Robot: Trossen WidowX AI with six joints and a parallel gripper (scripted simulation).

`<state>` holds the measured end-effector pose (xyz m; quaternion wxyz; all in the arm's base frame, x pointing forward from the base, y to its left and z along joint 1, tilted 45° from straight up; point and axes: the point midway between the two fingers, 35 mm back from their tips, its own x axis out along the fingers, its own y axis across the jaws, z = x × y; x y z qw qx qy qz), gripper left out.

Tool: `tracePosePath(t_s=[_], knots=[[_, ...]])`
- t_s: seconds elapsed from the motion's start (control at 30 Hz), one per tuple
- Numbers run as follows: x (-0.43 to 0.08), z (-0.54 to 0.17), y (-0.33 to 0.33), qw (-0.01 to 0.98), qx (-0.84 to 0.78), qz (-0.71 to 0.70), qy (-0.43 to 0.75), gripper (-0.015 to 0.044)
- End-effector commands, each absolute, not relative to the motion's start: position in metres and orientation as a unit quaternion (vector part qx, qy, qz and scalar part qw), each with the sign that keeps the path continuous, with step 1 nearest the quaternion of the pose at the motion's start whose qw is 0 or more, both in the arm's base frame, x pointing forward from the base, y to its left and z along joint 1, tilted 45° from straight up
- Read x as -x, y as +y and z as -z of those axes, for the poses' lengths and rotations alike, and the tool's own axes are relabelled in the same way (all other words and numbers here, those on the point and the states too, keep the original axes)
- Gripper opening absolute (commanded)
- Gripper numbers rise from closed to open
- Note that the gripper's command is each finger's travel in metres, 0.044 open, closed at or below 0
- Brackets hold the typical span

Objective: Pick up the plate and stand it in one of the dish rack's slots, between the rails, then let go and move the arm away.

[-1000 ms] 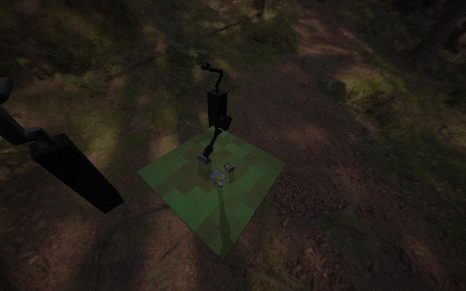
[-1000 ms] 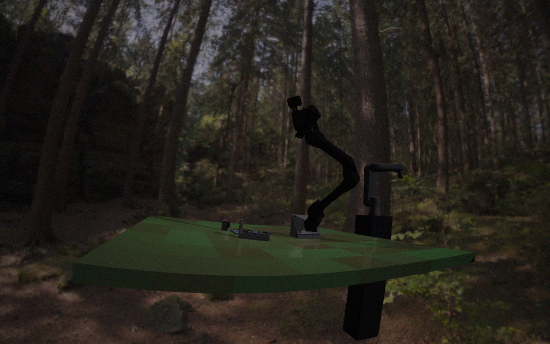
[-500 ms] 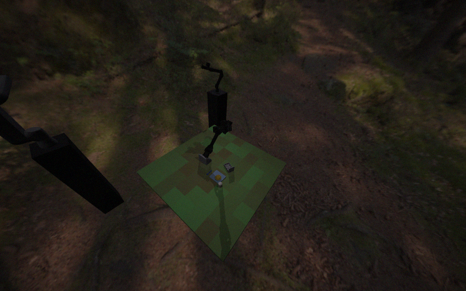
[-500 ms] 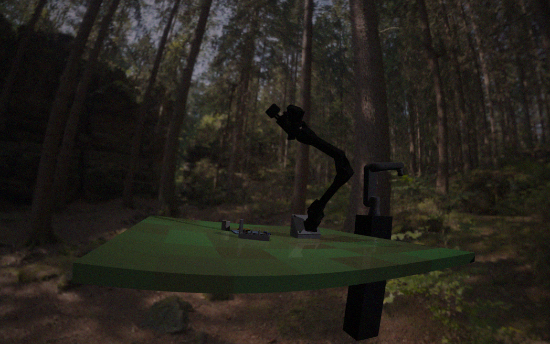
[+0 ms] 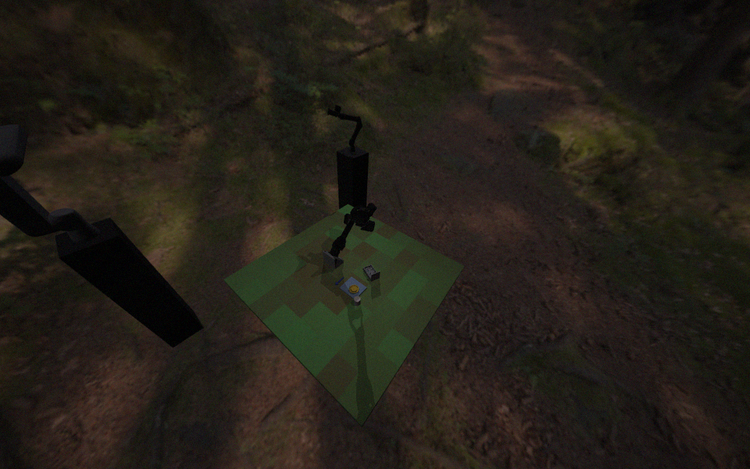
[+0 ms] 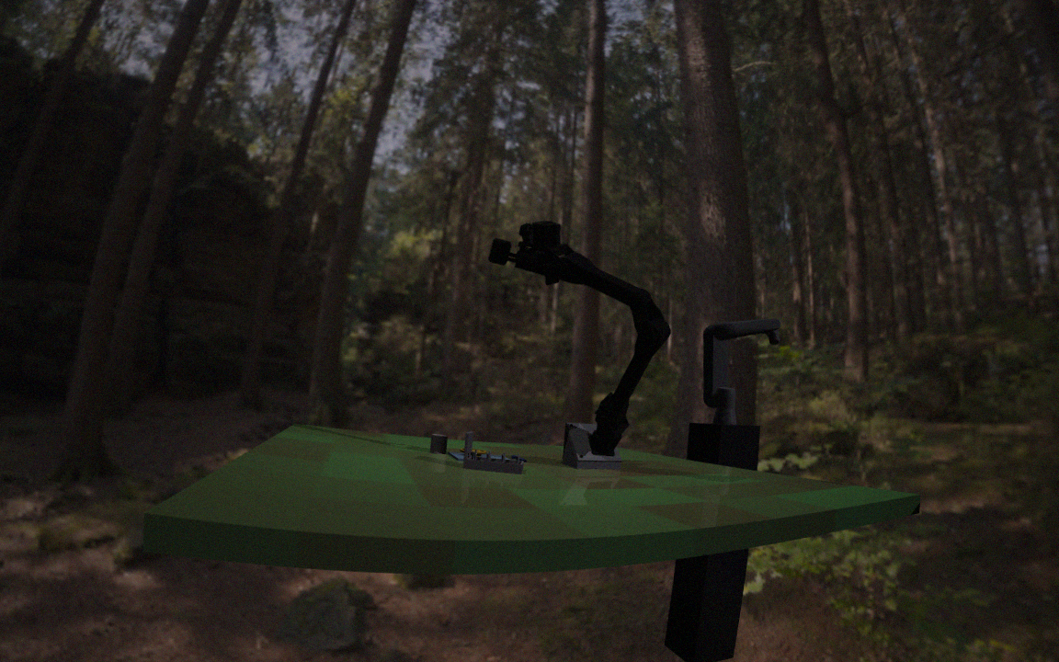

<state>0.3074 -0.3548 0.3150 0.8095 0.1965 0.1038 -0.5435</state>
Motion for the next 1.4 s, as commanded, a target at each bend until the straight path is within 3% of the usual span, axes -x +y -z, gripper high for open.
tracePosePath(t_s=[0.0,0.73,1.37], knots=[[-0.317,-0.295,-0.353,0.817,-0.185,0.523,0.156,0.0400],[-0.348,-0.172,-0.315,0.823,-0.132,0.313,0.455,0.0400],[-0.346,-0.089,-0.250,0.775,-0.137,0.045,0.616,0.0400]])
